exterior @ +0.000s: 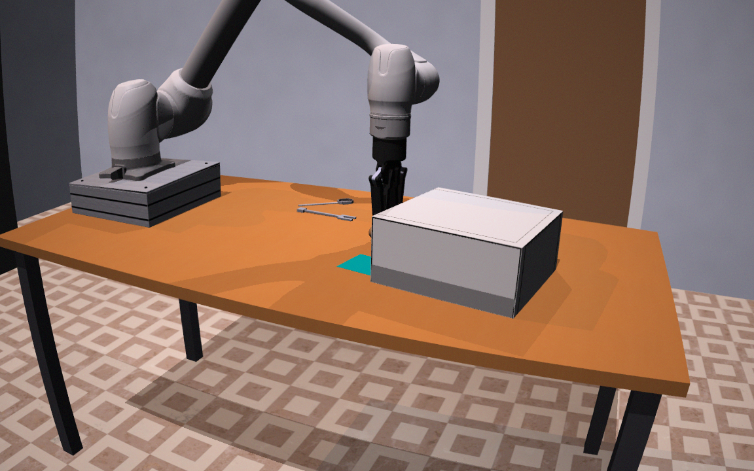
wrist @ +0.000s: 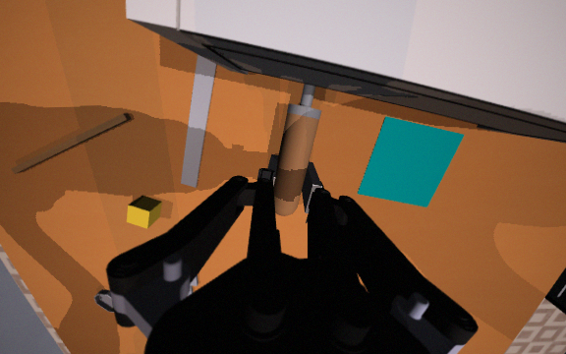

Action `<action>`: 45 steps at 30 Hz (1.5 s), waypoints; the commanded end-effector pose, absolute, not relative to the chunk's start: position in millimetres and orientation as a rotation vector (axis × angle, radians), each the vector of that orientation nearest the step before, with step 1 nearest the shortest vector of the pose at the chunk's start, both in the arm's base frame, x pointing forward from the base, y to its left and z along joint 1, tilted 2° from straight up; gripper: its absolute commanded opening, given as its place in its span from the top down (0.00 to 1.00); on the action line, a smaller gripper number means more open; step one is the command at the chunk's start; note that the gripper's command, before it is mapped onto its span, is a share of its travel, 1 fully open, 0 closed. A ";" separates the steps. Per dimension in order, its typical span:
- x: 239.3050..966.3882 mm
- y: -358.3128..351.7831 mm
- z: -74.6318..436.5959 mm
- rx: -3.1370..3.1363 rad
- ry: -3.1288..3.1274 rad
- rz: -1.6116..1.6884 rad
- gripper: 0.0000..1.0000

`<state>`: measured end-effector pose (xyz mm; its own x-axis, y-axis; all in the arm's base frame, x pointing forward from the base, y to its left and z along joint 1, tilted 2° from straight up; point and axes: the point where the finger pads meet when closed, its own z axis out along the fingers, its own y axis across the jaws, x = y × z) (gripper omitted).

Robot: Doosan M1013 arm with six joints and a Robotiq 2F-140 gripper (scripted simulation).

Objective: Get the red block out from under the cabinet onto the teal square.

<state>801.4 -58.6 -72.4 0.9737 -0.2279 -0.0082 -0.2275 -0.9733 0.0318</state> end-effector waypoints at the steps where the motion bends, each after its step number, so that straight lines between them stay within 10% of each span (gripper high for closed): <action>1: 801.4 -58.5 -72.2 3.091 -0.357 -0.018 1.00; 45: 791.5 -101.1 -70.8 3.091 -0.357 -0.018 1.00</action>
<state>793.2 -93.5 -71.3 0.9736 -0.2280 -0.0082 -0.2276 -0.9732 0.0320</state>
